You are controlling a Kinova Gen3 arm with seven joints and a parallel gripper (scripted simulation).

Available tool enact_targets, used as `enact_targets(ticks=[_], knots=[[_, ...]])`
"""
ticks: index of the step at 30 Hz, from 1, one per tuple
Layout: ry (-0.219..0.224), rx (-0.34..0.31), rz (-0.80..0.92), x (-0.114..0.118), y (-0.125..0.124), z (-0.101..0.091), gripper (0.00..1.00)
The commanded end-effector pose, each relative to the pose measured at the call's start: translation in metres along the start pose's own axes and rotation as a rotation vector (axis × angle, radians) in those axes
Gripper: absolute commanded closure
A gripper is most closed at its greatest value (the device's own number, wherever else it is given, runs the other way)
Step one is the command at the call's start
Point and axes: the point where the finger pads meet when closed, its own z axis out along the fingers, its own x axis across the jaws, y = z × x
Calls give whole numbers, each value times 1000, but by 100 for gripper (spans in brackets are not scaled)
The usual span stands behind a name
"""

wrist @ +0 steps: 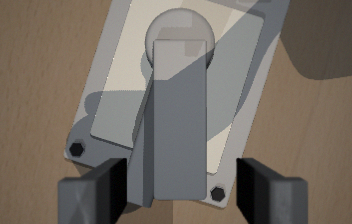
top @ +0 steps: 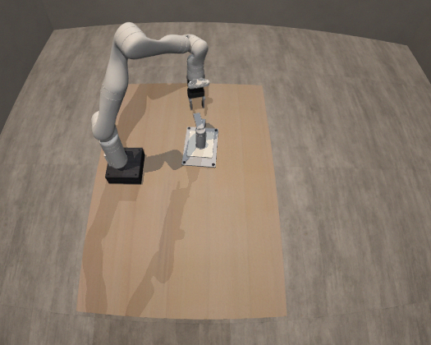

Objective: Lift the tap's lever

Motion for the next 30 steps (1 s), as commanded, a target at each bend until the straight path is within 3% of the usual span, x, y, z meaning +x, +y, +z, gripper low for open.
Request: enact_targets(ticks=[1,30], knots=[[-2,0,0,0,0,-1,0],[0,0,0,0,0,5,0]])
